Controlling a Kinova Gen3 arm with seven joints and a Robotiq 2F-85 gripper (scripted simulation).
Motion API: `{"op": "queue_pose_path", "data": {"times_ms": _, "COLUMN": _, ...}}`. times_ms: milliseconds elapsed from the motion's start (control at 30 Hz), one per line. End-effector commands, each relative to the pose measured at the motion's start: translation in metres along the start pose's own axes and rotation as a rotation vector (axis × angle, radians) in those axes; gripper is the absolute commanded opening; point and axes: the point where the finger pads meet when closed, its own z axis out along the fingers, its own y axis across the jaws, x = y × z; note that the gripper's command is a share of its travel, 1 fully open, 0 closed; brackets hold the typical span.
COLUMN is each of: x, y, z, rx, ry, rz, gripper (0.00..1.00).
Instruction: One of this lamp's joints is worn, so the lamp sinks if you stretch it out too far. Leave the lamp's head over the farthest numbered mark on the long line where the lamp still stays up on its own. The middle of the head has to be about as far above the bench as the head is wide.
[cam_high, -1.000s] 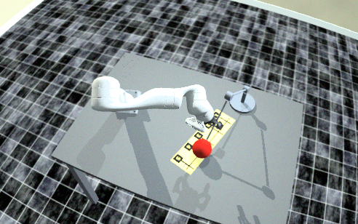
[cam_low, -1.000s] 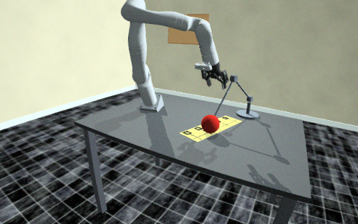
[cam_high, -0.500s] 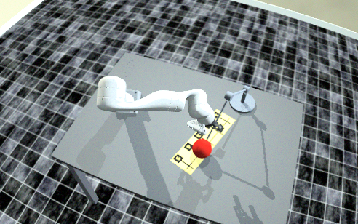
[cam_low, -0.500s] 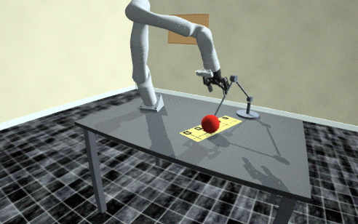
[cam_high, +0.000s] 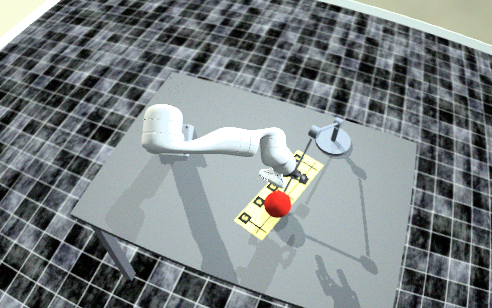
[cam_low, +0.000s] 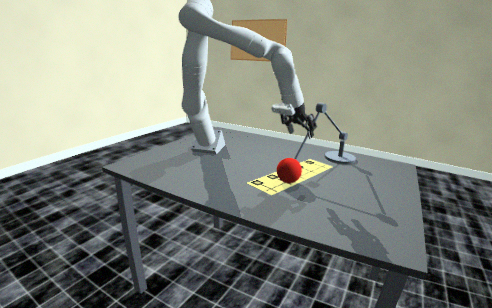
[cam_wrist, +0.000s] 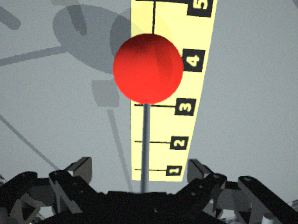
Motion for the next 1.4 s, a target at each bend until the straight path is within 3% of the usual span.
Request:
{"op": "queue_pose_path", "data": {"times_ms": 0, "x": 0.002, "y": 0.002, "z": 0.010, "rx": -0.008, "ry": 0.007, "rz": 0.000, "gripper": 1.00}}
{"op": "queue_pose_path", "data": {"times_ms": 600, "x": 0.005, "y": 0.002, "z": 0.051, "rx": -0.005, "ry": 0.005, "rz": 0.004, "gripper": 1.00}}
{"op": "queue_pose_path", "data": {"times_ms": 1233, "x": 0.008, "y": 0.005, "z": 0.059, "rx": -0.019, "ry": 0.016, "rz": 0.004, "gripper": 1.00}}
{"op": "queue_pose_path", "data": {"times_ms": 1267, "x": 0.008, "y": 0.005, "z": 0.059, "rx": -0.018, "ry": 0.016, "rz": 0.004, "gripper": 0.00}}
{"op": "queue_pose_path", "data": {"times_ms": 1367, "x": 0.008, "y": 0.005, "z": 0.059, "rx": -0.018, "ry": 0.016, "rz": 0.004, "gripper": 0.00}}
